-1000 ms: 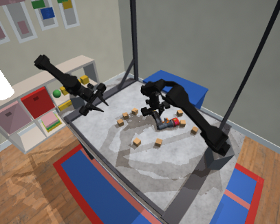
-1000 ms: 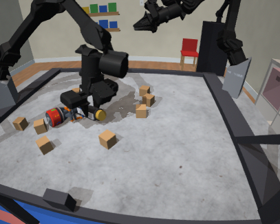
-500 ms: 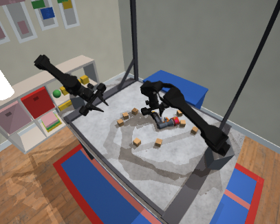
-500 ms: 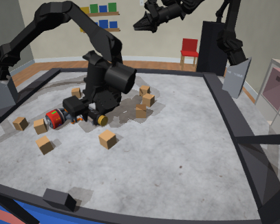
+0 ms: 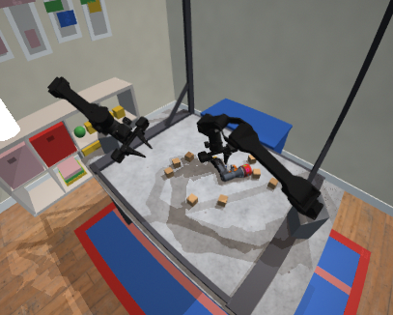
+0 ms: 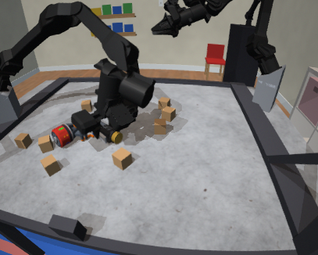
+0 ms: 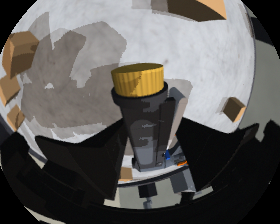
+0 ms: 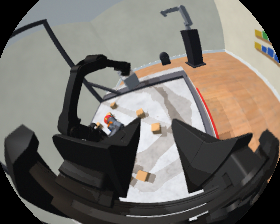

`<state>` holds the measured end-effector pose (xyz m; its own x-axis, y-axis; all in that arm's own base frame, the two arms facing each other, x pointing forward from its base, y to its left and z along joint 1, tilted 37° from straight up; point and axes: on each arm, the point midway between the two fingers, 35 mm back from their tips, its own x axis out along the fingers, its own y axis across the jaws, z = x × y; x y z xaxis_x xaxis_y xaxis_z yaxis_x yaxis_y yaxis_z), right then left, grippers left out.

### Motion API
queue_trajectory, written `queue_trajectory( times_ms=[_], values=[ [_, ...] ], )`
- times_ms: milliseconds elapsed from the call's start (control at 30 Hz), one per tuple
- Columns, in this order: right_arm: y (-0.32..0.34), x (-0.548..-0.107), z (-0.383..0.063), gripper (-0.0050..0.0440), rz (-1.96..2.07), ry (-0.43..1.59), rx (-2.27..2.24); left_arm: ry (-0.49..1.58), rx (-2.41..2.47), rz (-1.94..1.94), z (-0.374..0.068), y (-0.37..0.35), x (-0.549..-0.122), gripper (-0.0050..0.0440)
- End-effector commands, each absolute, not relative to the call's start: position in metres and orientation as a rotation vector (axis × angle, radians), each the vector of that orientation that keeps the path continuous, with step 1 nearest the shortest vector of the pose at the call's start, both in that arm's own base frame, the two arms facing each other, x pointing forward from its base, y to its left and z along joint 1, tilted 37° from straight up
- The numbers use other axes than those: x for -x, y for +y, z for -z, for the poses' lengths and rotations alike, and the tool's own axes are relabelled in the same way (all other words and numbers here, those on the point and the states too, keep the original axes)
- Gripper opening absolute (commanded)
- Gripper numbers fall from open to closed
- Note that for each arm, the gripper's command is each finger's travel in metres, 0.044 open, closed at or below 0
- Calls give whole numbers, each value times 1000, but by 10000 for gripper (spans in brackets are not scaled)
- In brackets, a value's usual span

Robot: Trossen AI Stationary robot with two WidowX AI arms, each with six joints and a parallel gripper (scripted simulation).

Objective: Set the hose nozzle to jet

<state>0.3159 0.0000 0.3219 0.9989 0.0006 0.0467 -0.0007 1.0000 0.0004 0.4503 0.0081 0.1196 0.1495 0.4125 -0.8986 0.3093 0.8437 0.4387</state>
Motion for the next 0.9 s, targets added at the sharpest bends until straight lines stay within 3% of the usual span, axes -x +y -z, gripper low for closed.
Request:
queue_trajectory(
  times_ms=[0,533,867],
  values=[
    [-1,-314,-329,171,4,-65,-3,1423,-609,-88,-130,8,-451,236],
    [-1,-314,-329,171,4,-65,-3,1419,-609,-88,-139,4,-449,236],
    [-1,-314,-329,171,4,-65,-3,1410,-608,-91,-183,-16,-434,236]
  ],
)
